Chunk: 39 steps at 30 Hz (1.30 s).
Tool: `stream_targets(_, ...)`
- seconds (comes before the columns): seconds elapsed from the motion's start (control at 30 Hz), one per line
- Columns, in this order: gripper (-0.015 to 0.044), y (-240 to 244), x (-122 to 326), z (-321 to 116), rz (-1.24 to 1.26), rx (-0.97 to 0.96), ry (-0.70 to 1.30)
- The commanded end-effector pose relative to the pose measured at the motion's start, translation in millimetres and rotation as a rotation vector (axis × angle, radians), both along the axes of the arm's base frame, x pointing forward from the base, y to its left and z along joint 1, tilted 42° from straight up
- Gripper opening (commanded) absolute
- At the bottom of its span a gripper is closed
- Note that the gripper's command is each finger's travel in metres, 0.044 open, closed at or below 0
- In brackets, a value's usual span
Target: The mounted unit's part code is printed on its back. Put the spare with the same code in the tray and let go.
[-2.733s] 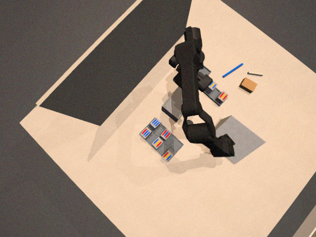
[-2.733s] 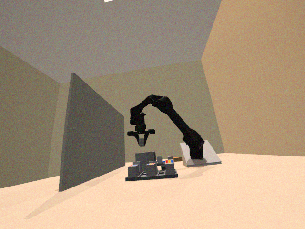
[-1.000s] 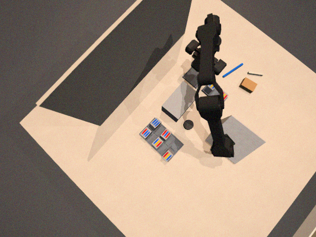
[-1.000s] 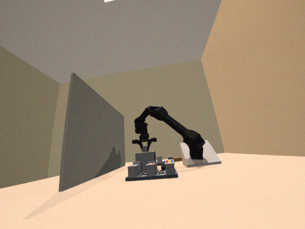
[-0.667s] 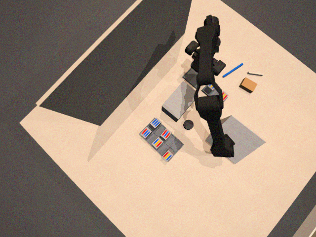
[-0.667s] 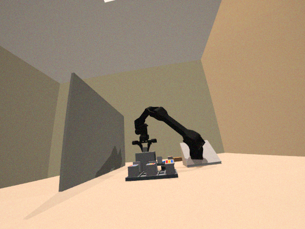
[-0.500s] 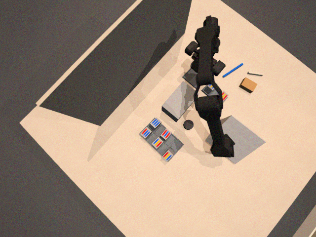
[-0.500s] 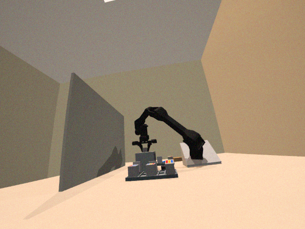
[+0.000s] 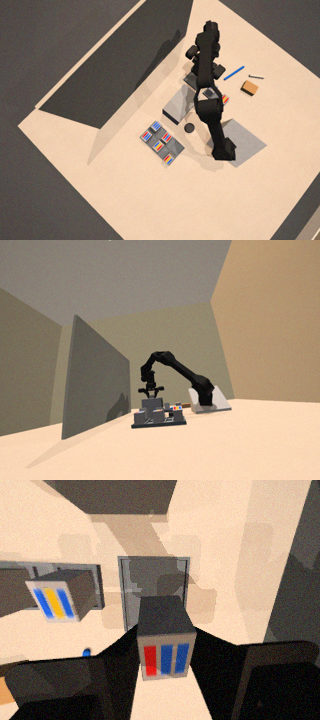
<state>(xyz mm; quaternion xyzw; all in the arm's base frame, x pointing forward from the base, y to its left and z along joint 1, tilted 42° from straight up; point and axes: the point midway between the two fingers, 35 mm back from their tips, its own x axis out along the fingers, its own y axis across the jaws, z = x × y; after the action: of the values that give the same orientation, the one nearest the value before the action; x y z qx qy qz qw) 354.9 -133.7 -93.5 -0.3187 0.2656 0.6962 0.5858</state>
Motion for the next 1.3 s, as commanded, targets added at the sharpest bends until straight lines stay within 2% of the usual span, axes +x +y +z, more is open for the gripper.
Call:
stream_targets(0.0,0.0,2.7,-0.3,-3.1,-0.005,0.003,0.001)
stream_targets(1.27,0.0,22.0,-4.4,-24.1,-0.005,0.005,0.001)
